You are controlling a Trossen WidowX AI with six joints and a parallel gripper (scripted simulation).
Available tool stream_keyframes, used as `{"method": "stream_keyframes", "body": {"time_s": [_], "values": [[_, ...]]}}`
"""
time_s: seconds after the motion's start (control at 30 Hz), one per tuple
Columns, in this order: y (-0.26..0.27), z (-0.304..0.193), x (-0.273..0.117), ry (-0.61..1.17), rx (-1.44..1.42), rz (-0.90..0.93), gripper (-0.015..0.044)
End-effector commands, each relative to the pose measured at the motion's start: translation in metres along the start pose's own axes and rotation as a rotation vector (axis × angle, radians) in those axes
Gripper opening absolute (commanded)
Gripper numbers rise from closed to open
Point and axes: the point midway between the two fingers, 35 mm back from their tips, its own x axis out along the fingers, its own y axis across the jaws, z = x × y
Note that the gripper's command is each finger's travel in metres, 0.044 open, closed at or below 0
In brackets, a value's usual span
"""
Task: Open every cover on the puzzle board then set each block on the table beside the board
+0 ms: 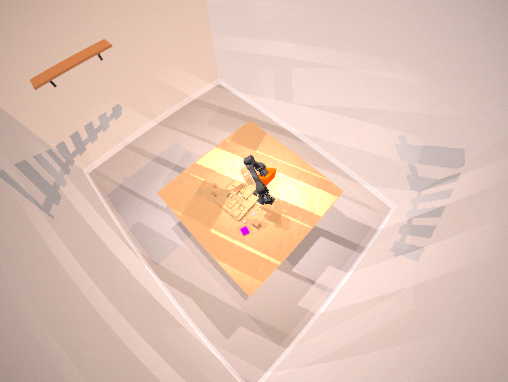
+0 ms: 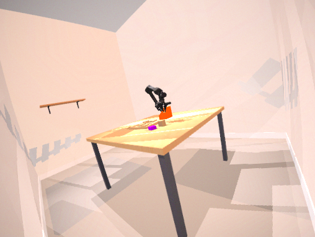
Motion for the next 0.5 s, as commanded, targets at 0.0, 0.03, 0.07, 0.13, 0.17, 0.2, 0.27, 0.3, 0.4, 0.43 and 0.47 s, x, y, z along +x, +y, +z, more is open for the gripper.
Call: {"method": "stream_keyframes", "body": {"time_s": [0.0, 0.03, 0.07, 0.13, 0.17, 0.2, 0.27, 0.3, 0.4, 0.43, 0.47], "values": [[0.008, -0.004, 0.002, 0.005, 0.006, -0.001, 0.0080], [0.008, -0.004, 0.002, 0.005, 0.006, -0.001, 0.0080], [0.009, -0.004, 0.003, 0.005, 0.006, -0.001, 0.0080], [0.009, -0.003, 0.006, 0.005, 0.006, 0.000, 0.0080], [0.009, -0.003, 0.008, 0.004, 0.006, 0.000, 0.0080], [0.009, -0.003, 0.010, 0.004, 0.006, 0.000, 0.0080], [0.009, -0.003, 0.013, 0.004, 0.006, 0.000, 0.0080], [0.009, -0.002, 0.014, 0.004, 0.006, 0.000, 0.0080], [0.010, -0.002, 0.019, 0.004, 0.006, 0.000, 0.0080], [0.010, -0.002, 0.021, 0.004, 0.006, 0.000, 0.0080], [0.010, -0.001, 0.023, 0.004, 0.006, 0.000, 0.0080]]}}
